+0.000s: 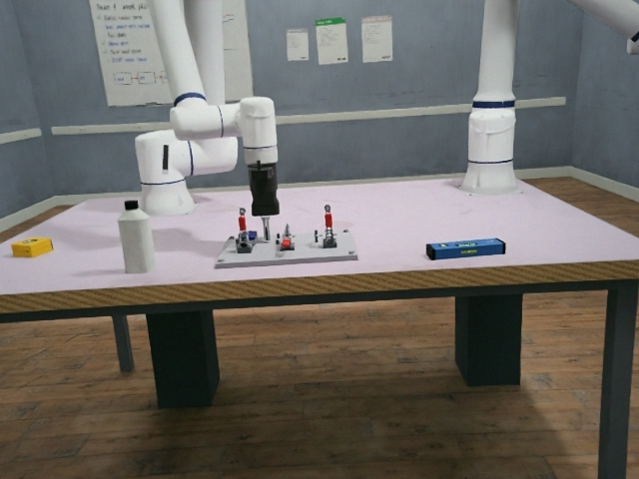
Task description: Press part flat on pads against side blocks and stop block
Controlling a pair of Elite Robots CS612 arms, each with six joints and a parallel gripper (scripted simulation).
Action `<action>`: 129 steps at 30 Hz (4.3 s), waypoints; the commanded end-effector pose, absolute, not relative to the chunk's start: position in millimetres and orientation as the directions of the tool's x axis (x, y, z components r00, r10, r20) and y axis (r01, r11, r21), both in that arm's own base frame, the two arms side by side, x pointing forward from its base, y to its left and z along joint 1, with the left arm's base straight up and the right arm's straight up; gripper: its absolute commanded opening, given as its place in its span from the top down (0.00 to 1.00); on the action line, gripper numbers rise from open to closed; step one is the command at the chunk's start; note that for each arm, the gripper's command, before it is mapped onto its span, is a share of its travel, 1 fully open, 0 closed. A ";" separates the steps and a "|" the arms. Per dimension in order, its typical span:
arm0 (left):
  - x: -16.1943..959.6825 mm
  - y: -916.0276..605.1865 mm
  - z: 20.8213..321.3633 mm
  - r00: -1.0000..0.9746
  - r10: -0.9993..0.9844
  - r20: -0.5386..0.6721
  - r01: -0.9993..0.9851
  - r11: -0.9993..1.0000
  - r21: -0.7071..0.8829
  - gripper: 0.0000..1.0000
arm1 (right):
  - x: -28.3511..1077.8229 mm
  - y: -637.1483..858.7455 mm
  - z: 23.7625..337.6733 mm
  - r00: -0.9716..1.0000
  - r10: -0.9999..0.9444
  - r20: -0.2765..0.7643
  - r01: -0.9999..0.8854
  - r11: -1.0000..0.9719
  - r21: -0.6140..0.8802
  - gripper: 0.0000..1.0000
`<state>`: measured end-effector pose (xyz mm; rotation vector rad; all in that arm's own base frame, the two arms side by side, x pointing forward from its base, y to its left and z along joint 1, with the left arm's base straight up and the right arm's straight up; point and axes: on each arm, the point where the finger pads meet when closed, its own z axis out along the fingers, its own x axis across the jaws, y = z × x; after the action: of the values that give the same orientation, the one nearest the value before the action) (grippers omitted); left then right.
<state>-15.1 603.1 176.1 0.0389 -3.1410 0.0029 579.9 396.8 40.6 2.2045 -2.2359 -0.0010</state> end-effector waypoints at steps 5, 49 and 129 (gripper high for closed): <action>-15.0 603.8 177.0 -1.000 -0.025 0.000 -0.025 1.000 0.000 0.00 | 580.6 397.1 41.4 -0.014 -1.000 0.000 -1.000 0.014 0.000 1.00; -15.0 603.8 177.0 -1.000 -0.025 0.000 -0.025 1.000 0.000 0.00 | 580.5 389.0 41.4 -0.014 -1.000 0.000 -1.000 0.014 0.000 1.00; -15.0 603.8 177.0 -1.000 -0.025 0.000 -0.025 1.000 0.000 0.00 | 580.3 377.9 41.4 -0.014 -1.000 0.000 -1.000 0.014 0.000 1.00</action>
<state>-15.1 603.1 176.1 0.0389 -3.1410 0.0029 579.6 379.3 40.6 2.2046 -2.2359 -0.0011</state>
